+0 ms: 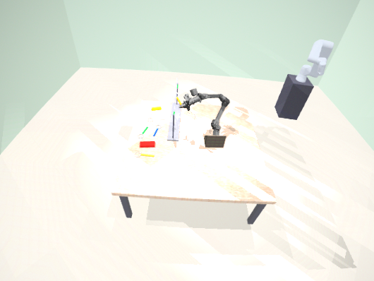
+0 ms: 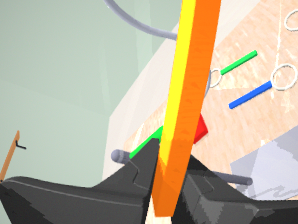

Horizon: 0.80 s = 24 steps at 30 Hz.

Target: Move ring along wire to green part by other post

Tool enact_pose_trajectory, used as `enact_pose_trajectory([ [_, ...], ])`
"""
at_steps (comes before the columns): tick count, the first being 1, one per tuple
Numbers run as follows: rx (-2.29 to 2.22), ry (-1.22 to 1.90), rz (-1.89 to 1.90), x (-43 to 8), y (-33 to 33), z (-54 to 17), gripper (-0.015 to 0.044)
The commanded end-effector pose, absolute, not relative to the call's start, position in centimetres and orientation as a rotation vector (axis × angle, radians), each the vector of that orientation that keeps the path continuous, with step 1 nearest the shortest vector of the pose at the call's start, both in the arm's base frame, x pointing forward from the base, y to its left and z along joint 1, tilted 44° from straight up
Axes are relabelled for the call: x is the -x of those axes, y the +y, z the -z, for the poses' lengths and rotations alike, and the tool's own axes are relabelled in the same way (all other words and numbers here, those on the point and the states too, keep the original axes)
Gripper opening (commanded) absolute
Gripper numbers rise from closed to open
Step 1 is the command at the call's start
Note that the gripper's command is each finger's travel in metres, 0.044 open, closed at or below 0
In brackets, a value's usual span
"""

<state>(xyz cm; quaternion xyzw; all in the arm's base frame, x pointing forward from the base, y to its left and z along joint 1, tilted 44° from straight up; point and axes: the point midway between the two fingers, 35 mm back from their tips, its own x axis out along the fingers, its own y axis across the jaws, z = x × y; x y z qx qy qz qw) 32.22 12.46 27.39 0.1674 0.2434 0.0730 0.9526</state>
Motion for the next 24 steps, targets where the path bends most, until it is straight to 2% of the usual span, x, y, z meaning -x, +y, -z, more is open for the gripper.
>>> enact_pose_trajectory([
  [1, -0.267, 0.487, -0.131, -32.3, 12.0, -27.2, -0.0150],
  [24, 0.240, 0.417, 0.017, -32.9, 8.3, -26.8, -0.0150],
])
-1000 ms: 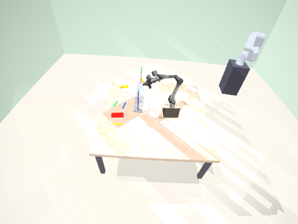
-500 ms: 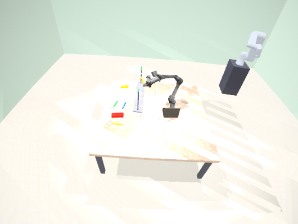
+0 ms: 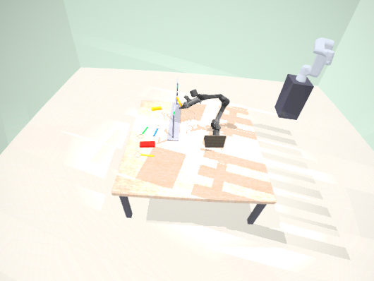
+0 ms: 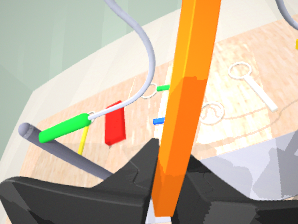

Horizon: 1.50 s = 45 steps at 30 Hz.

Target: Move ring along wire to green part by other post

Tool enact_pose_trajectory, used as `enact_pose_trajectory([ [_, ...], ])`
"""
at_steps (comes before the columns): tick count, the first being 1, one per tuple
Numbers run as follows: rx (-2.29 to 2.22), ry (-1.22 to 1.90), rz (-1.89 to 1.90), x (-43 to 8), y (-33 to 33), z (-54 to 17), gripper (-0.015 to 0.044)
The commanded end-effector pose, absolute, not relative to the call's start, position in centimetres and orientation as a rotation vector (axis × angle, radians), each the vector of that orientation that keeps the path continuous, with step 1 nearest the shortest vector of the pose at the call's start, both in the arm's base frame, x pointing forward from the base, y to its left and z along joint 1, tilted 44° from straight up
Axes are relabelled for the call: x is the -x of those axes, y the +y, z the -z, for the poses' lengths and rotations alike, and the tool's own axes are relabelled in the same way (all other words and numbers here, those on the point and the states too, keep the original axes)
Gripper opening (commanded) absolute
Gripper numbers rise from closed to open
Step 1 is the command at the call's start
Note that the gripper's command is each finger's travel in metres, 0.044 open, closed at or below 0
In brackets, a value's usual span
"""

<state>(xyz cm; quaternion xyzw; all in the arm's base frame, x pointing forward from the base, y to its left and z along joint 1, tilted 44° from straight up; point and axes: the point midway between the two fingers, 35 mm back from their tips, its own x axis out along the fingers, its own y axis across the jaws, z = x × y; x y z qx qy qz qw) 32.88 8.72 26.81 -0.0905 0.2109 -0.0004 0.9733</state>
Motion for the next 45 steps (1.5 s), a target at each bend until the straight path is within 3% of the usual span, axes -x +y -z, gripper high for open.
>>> enact_pose_trajectory([
  [1, 0.262, 0.414, 0.023, -32.9, 8.1, -26.8, -0.0150],
  [45, 1.236, 0.212, 0.313, -33.5, 2.6, -31.5, -0.0150],
])
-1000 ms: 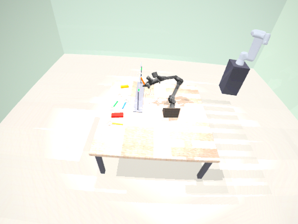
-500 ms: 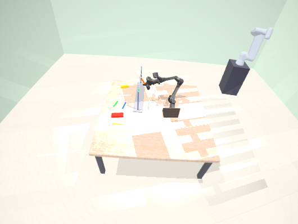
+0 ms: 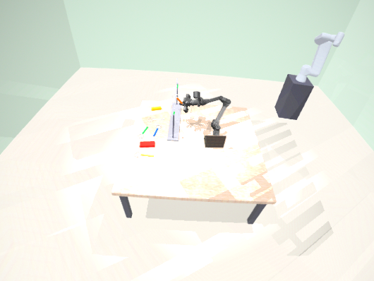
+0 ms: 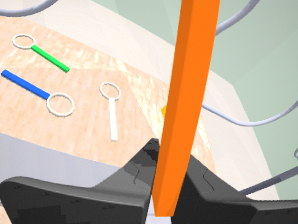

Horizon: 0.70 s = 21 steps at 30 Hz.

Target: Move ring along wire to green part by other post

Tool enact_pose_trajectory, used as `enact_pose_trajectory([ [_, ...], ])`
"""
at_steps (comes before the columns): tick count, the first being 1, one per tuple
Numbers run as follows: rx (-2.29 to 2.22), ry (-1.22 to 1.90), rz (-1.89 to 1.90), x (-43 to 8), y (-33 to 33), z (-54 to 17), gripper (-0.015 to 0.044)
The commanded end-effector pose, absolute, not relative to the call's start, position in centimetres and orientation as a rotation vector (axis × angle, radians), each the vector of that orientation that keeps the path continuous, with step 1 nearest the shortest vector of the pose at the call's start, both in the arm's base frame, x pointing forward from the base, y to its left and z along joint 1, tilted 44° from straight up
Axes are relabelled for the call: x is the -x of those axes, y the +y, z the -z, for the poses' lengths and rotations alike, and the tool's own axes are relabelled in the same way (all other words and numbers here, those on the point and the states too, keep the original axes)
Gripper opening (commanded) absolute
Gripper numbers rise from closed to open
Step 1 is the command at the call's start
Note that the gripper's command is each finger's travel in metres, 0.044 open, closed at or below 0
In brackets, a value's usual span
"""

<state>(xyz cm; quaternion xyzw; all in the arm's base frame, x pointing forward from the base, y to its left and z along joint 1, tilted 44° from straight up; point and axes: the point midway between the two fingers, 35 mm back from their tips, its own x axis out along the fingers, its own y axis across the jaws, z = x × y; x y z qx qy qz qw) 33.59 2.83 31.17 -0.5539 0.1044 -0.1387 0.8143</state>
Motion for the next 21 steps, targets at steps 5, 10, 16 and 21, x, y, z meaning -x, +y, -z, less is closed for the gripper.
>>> enact_pose_trajectory([
  [5, 1.345, 0.184, 0.345, -33.5, 2.4, -32.3, -0.0150],
  [10, 1.454, 0.155, 0.378, -33.5, 2.2, -33.1, -0.0150],
  [16, 1.584, 0.118, 0.418, -33.5, 2.1, -34.1, -0.0150],
  [21, 1.693, 0.086, 0.451, -33.4, 2.2, -35.0, -0.0150],
])
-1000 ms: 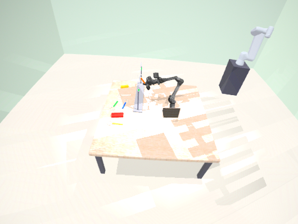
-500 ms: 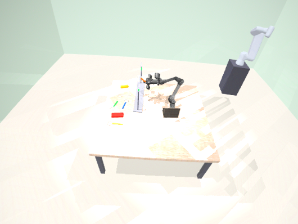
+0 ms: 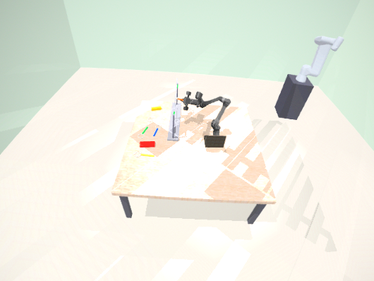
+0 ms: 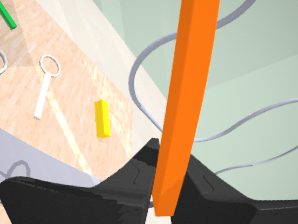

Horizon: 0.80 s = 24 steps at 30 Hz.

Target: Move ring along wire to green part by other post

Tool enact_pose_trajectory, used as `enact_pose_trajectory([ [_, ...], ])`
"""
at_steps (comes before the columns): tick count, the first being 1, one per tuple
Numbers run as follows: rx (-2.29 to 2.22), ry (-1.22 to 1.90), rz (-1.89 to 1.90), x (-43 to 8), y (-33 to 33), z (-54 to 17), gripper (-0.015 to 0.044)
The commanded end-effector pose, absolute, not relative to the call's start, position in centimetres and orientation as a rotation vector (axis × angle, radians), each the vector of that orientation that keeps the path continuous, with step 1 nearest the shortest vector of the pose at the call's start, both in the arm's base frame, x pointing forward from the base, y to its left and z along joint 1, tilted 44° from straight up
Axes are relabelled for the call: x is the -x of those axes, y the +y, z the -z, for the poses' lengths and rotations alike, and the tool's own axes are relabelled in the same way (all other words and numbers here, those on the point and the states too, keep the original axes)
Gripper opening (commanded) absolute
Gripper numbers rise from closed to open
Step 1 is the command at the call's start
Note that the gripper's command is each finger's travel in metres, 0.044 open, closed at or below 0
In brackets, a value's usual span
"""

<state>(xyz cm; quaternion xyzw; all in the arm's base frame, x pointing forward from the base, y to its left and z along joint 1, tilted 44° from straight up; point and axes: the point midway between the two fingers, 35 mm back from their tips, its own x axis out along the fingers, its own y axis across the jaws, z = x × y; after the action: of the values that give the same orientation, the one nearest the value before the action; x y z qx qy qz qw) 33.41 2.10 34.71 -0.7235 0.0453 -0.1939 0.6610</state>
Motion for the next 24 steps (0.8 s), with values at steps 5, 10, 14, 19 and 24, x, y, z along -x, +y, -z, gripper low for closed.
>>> enact_pose_trajectory([
  [5, 1.800, 0.053, 0.484, -33.3, 2.3, -35.8, -0.0150],
  [10, 1.907, 0.018, 0.517, -33.2, 2.6, -36.6, -0.0150],
  [14, 1.991, -0.010, 0.543, -33.2, 2.8, -37.2, -0.0150],
  [19, 2.093, -0.045, 0.575, -33.1, 3.2, -37.9, -0.0150],
  [24, 2.187, -0.079, 0.604, -33.0, 3.6, -38.5, -0.0150],
])
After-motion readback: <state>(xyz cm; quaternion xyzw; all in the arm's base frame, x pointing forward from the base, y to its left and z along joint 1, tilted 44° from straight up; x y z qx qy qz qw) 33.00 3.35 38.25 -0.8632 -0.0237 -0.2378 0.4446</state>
